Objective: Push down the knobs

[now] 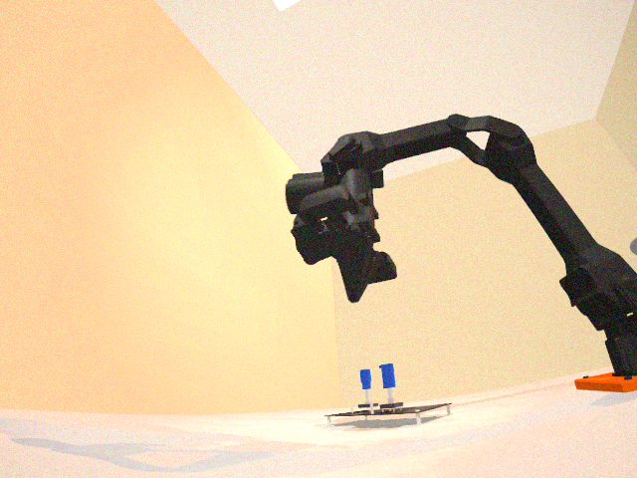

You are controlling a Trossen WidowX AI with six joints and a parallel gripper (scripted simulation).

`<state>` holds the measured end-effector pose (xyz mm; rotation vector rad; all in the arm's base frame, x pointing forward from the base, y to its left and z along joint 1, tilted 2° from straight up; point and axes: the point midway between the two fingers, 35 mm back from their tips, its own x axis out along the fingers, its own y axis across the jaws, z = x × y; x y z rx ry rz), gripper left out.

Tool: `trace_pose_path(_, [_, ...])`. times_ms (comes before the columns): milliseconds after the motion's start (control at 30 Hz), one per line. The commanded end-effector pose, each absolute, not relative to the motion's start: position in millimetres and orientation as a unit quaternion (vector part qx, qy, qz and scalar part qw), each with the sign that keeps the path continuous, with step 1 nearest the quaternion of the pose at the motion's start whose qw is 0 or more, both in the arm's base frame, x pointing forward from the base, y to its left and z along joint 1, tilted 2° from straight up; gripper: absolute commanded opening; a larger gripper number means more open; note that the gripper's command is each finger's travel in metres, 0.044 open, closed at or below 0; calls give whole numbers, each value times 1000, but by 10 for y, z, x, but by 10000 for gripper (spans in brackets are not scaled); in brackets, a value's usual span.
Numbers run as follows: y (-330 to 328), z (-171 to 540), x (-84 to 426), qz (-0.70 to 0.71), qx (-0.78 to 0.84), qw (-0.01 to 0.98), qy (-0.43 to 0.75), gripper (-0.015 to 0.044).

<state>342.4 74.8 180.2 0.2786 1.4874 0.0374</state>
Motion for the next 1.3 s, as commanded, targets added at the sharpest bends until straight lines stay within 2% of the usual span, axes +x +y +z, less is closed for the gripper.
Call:
trace_pose_path(0, [526,1731,3415,-52,169,713,679,0])
trace_pose_path(633, [-336,1567,3319,-310,332,633,627,0])
trace_pose_path(1267, [-361,1354,3317,-319,338,629,624,0])
